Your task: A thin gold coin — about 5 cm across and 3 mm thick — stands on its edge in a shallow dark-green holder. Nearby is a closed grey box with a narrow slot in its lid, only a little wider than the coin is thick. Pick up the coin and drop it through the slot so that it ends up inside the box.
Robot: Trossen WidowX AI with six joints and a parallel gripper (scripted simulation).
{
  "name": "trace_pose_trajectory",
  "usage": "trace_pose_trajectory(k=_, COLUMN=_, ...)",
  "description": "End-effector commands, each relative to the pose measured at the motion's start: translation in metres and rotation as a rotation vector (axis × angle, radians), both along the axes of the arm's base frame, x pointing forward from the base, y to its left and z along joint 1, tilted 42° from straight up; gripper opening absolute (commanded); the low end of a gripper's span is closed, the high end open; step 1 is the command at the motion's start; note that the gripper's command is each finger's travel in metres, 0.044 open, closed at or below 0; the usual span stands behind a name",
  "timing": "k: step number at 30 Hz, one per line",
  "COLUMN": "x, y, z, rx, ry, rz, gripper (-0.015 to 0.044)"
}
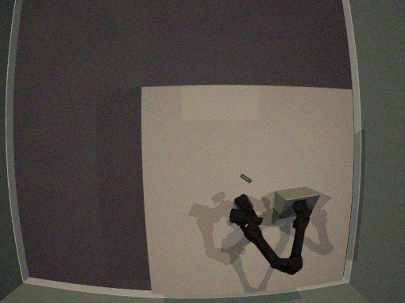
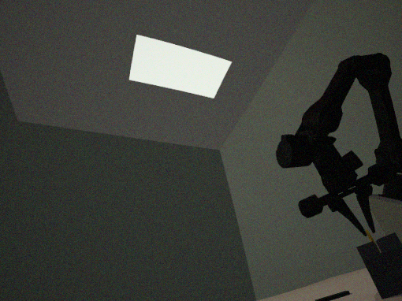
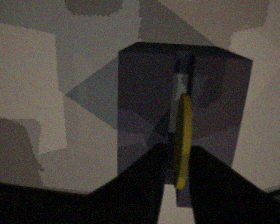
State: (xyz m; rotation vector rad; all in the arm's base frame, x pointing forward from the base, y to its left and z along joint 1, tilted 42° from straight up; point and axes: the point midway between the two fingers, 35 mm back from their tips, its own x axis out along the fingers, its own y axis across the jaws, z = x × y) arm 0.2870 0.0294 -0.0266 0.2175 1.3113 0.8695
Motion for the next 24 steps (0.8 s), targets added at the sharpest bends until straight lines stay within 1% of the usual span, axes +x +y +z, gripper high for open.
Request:
trace_pose_trajectory(k=1, x=0.000, y=0.000, z=0.000, rx=-0.001, ry=-0.001, rz=0.000, gripper=0.0131)
trace_pose_trajectory(k=2, x=0.000, y=0.000, z=0.000, rx=-0.001, ry=-0.001, rz=0.000, gripper=0.0157)
trace_pose_trajectory(k=3, x=0.000, y=0.000, z=0.000, rx=-0.001, ry=-0.001, rz=0.000, gripper=0.0161)
trace_pose_trajectory(k=11, x=0.000, y=0.000, z=0.000, rx=-0.001, ry=-0.001, rz=0.000, gripper=0.0161)
trace_pose_trajectory(k=16, x=0.000, y=-0.012, z=0.012, rx=-0.001, ry=0.001, rz=0.000, gripper=0.0292)
trace_pose_trajectory(k=19, x=0.000, y=-0.012, z=0.013, rx=-0.001, ry=0.001, rz=0.000, gripper=0.0371)
trace_pose_trajectory(k=21, x=-0.001, y=-0.020, z=0.023, rx=0.000, ry=0.004, rz=0.000, gripper=0.0423)
trace_pose_trajectory(k=22, x=-0.002, y=-0.029, z=0.033, rx=0.003, ry=0.007, rz=-0.001, gripper=0.0440)
trace_pose_trajectory(k=24, x=-0.004, y=-0.037, z=0.043, rx=0.006, ry=0.010, rz=-0.001, gripper=0.0440)
